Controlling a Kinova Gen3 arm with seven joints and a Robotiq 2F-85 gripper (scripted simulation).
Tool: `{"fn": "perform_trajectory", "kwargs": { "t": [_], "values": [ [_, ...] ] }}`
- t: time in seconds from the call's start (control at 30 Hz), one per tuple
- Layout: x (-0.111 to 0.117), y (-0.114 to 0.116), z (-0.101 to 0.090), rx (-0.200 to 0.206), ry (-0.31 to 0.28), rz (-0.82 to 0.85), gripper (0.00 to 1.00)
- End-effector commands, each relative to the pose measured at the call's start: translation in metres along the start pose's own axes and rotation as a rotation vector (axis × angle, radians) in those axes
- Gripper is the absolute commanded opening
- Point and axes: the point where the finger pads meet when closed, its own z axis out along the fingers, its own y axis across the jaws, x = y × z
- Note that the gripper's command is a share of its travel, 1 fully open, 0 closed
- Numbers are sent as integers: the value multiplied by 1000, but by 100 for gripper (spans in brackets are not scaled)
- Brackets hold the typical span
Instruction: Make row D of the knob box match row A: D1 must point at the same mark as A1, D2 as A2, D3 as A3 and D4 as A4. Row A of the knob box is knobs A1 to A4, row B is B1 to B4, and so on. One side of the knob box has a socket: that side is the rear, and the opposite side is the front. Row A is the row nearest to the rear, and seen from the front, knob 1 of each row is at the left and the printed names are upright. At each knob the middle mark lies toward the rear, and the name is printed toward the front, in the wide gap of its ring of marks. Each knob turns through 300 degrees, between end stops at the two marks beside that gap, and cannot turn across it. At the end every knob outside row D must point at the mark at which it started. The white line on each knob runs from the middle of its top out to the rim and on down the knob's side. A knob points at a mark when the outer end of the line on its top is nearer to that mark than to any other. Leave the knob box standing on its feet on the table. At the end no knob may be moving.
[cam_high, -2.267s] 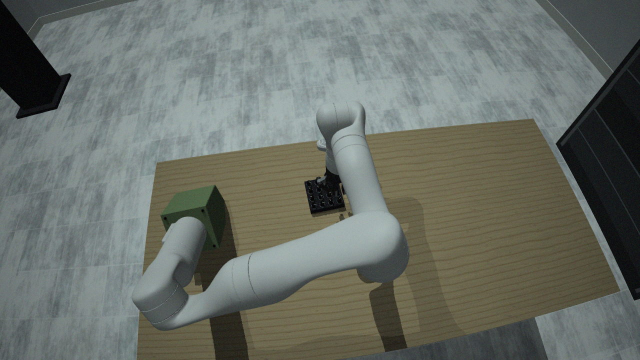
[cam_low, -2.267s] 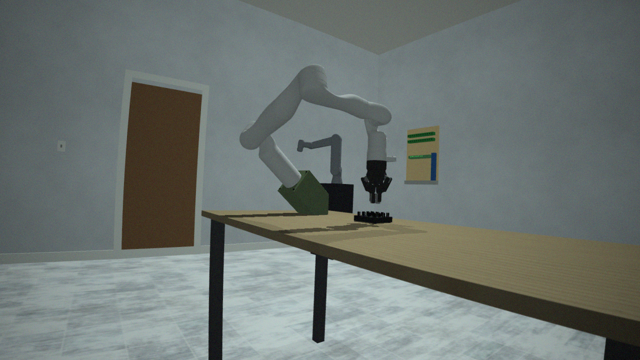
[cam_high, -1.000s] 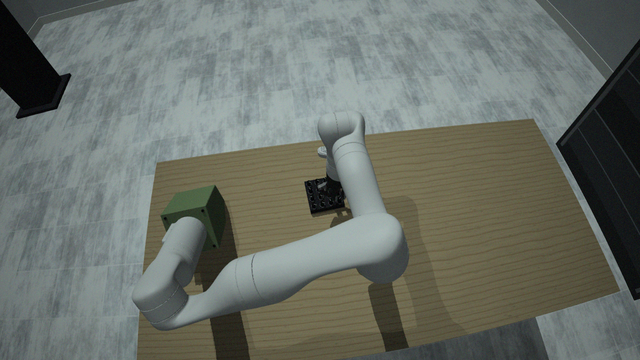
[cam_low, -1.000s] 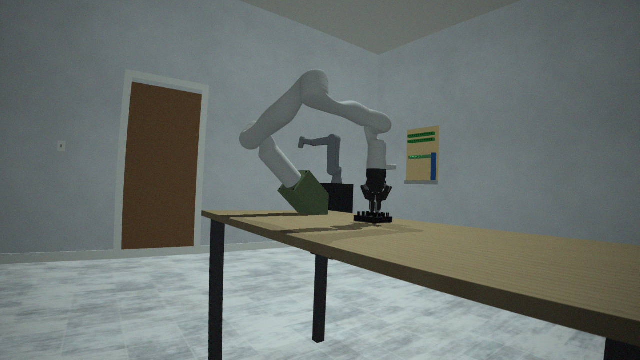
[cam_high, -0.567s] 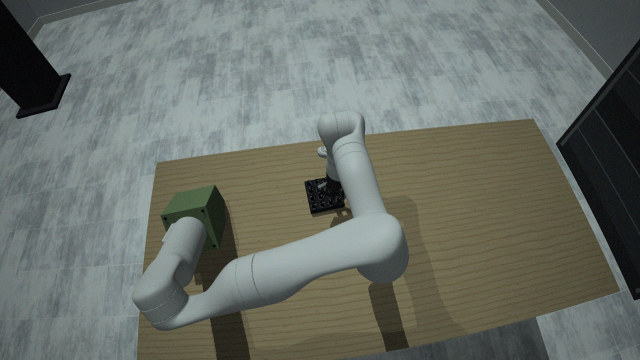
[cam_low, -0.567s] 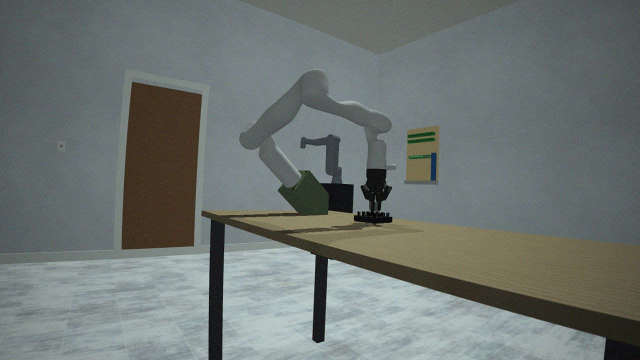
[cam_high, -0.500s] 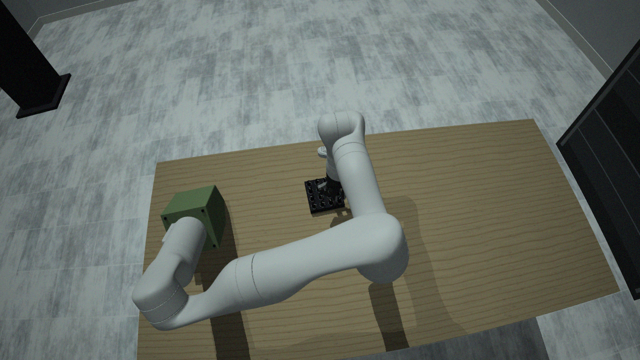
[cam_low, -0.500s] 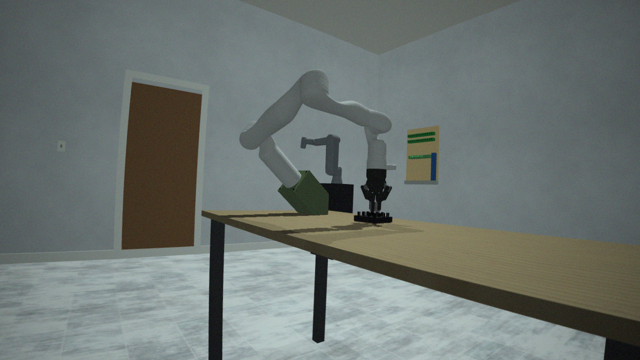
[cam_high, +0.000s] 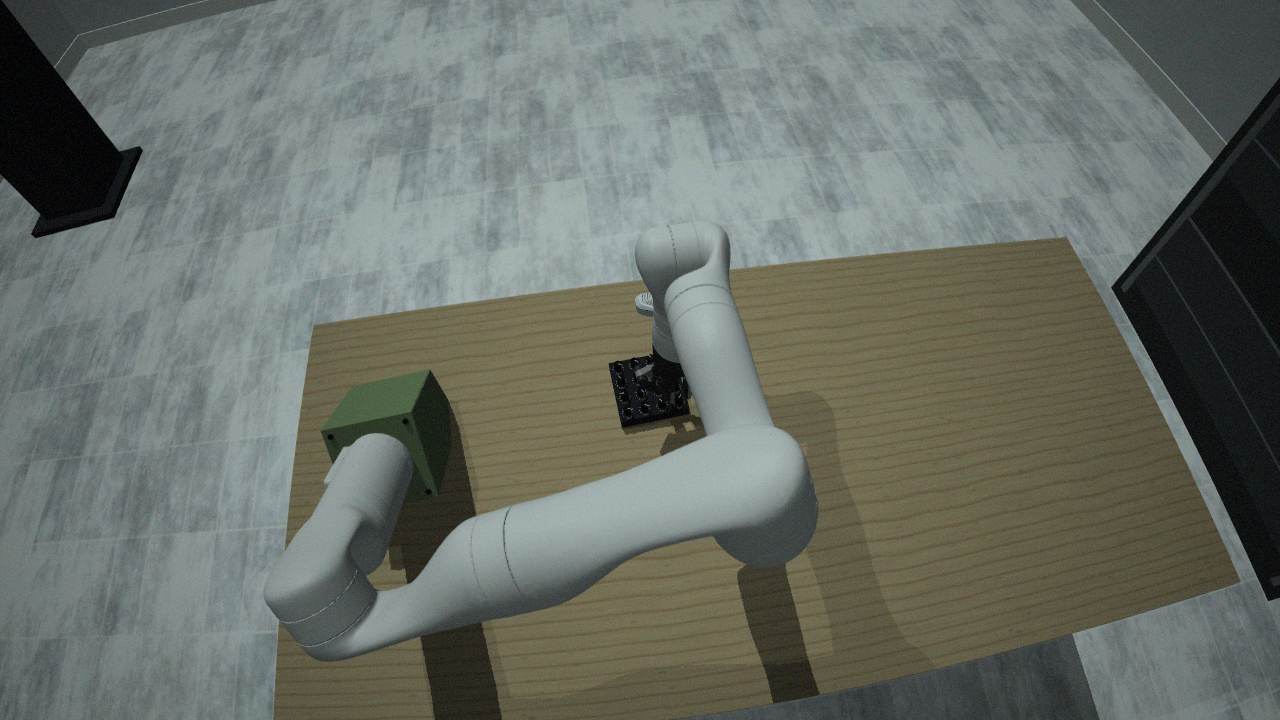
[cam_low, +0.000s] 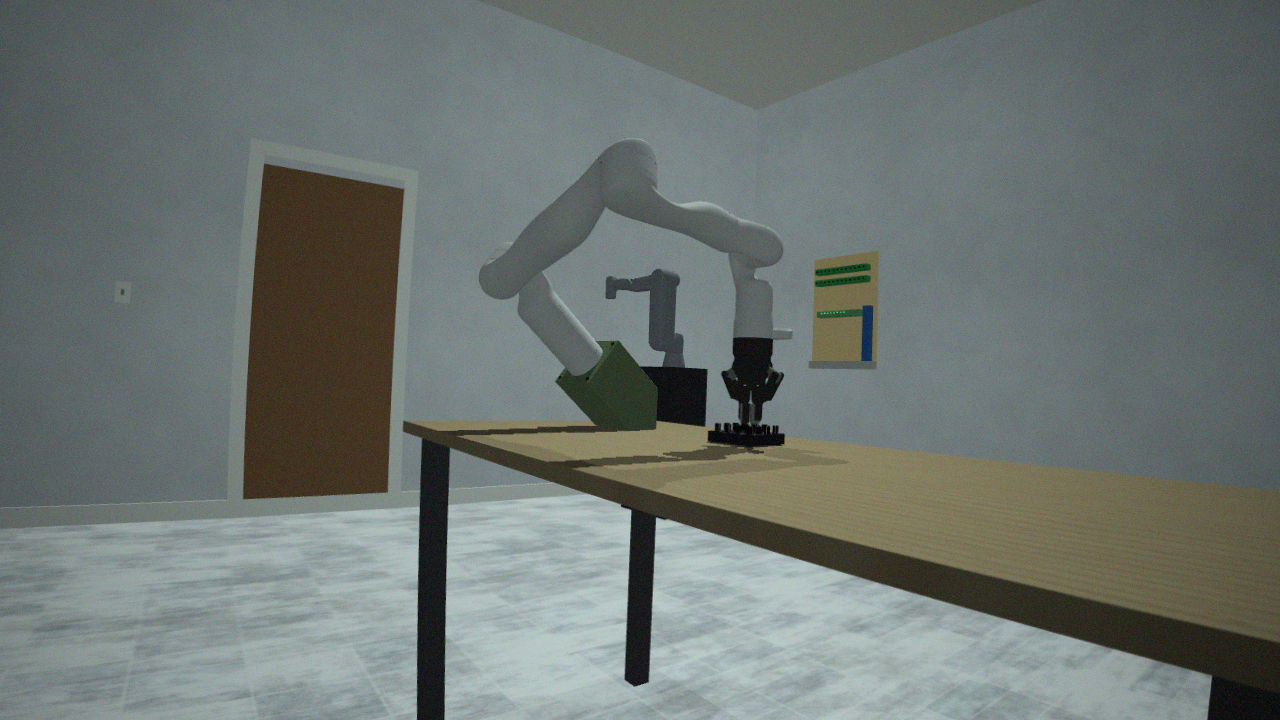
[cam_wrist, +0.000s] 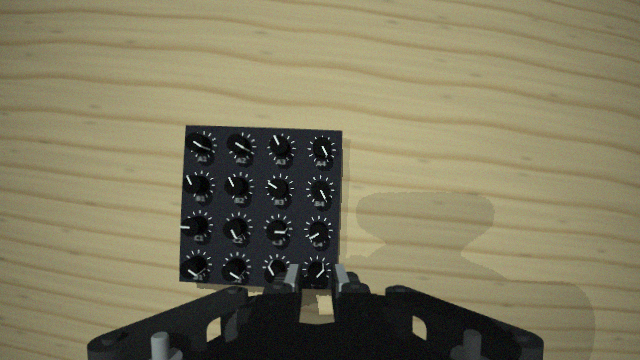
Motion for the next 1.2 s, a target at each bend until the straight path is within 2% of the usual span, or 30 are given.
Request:
{"fn": "perform_trajectory", "kwargs": {
  "t": [0.0,1.17],
  "values": [
    [0,0,-1,-2,1,0,19],
    [0,1,13,-2,1,0,19]
  ]
}}
